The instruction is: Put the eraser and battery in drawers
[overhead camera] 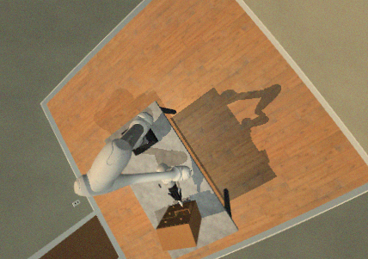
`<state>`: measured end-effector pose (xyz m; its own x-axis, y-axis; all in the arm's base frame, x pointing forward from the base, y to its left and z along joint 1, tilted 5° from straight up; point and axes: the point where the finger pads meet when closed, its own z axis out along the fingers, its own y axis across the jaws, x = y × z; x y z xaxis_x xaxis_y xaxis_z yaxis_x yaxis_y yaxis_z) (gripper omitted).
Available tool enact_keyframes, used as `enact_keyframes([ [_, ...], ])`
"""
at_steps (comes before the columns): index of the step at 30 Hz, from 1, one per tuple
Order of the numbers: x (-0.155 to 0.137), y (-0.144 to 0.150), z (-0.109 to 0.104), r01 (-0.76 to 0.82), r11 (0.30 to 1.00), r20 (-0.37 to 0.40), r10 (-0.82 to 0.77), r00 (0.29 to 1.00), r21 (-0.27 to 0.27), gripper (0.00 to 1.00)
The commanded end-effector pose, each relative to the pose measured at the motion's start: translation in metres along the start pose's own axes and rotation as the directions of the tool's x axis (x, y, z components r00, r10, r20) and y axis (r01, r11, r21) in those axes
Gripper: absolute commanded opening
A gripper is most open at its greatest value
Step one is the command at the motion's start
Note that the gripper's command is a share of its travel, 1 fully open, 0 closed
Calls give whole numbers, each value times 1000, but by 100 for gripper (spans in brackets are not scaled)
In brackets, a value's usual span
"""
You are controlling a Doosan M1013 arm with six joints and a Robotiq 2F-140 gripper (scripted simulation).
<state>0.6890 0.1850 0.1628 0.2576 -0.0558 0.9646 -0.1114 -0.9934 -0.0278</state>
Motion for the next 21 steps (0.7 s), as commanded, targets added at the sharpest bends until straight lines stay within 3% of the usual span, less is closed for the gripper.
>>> enact_keyframes([
  [1,2,0,10,3,1000,3,-3,1000,0,0],
  [21,12,0,36,3,1000,3,-3,1000,0,0],
])
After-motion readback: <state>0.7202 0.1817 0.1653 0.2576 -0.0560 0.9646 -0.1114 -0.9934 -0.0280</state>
